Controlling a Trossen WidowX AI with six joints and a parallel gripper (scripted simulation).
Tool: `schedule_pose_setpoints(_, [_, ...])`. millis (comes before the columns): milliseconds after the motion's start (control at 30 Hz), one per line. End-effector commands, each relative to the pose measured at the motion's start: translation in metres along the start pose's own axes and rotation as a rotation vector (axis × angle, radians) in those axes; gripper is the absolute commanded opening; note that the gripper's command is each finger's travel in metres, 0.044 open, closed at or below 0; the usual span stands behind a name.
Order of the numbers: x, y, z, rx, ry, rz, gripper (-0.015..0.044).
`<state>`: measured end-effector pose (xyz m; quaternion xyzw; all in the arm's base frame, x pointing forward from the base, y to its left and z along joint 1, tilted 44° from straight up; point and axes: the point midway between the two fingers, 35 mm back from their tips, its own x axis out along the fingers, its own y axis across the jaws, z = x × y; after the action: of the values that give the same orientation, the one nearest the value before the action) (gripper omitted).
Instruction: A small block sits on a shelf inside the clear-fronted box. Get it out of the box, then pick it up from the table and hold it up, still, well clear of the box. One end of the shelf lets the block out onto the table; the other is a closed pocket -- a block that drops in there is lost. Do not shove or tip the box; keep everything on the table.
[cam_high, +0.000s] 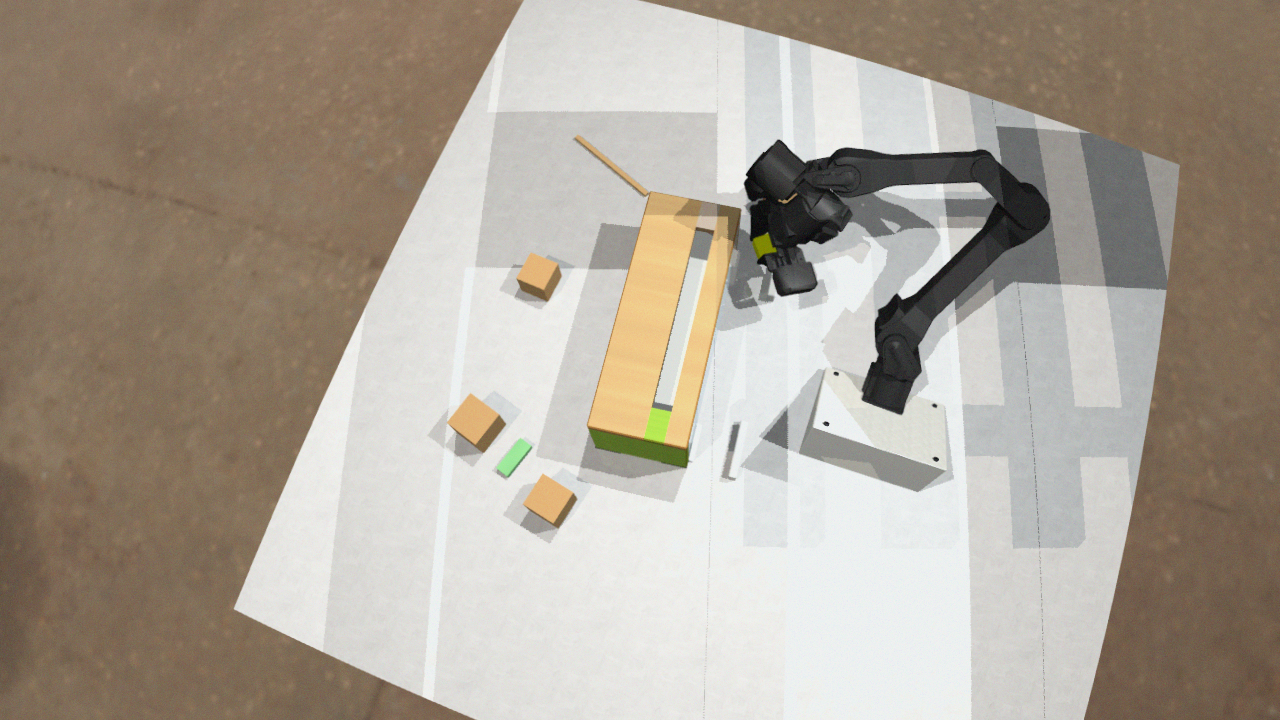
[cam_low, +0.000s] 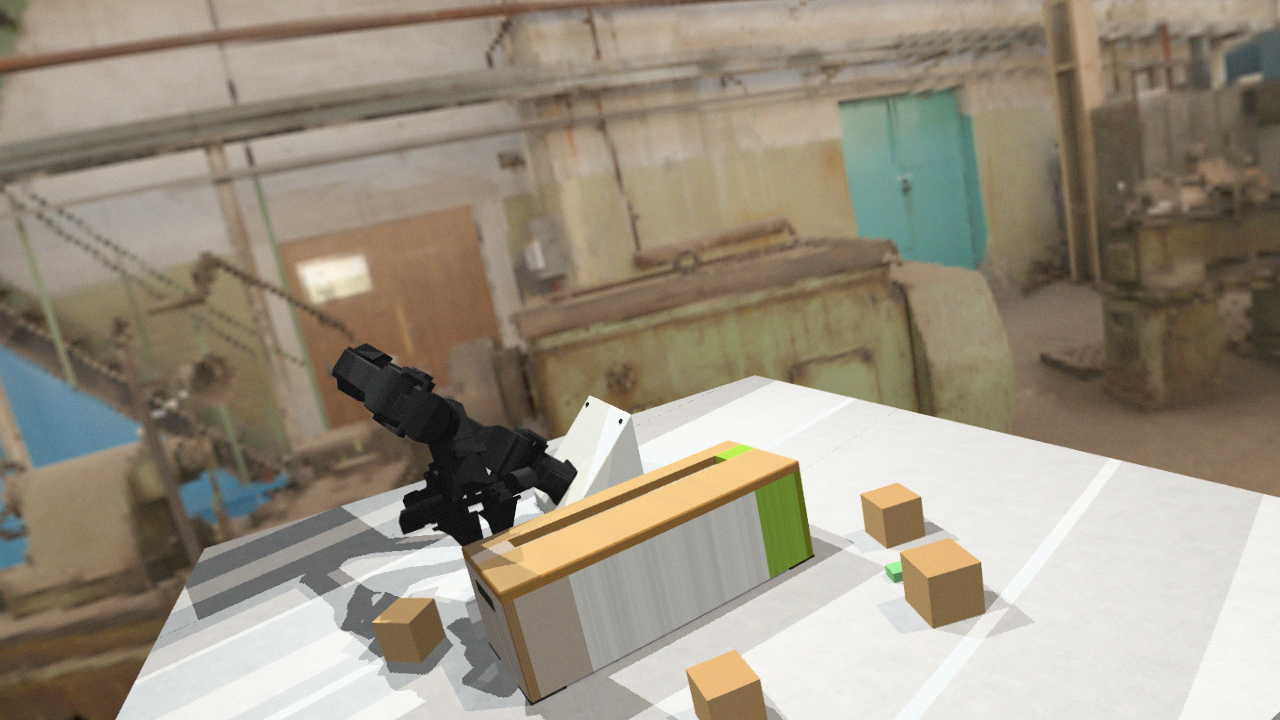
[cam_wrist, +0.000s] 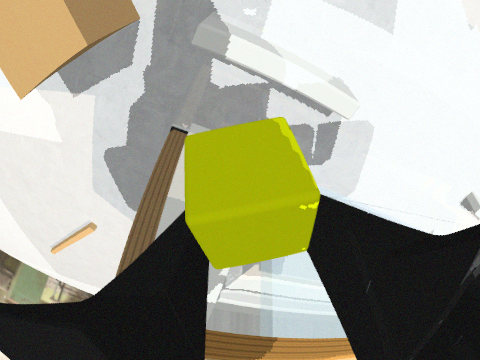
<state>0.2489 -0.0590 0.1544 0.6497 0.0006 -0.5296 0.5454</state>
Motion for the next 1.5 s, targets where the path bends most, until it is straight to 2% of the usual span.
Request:
schedule_pose_setpoints(0, [-0.002, -0.002, -0.002, -0.178, -0.012, -0.005, 0.0])
schedule_pose_setpoints(1467, [-0.031, -0.019, -0.014, -2.069, -0.079, -0.098, 0.0])
